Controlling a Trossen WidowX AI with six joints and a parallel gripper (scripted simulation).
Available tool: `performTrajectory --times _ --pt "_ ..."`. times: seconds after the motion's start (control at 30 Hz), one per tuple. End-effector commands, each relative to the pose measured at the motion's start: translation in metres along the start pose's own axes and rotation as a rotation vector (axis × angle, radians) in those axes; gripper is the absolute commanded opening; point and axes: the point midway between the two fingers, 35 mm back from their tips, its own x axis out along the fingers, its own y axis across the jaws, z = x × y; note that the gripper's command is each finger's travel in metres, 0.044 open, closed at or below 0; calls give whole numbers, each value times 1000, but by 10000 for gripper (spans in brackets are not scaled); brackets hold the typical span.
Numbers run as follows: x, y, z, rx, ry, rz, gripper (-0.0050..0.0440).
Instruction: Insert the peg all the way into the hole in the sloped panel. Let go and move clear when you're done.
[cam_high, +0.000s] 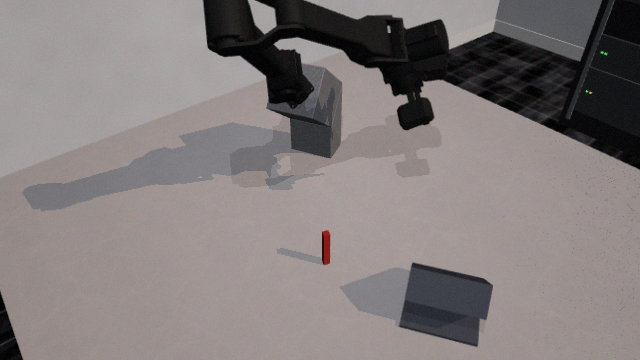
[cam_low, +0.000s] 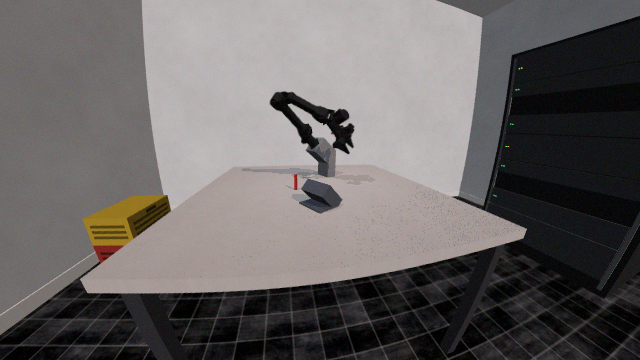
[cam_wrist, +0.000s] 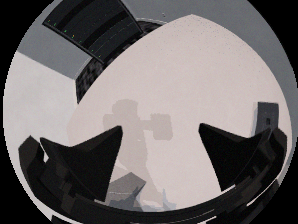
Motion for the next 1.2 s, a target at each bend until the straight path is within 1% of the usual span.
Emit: performTrajectory --times 0.0,0.53,0.6,1.03,1.1,1.17 --pt "-2 -1 4 4 -12 -2 400" --pt "-2 -1 4 4 -12 -2 400" --pt "-2 -3 4 12 -13 -6 440" --pt "-12 -57 -9 213 -31 -118 440" --pt "-12 -57 -9 213 -31 -118 440" --pt "-14 -66 -12 246 -33 -137 440"
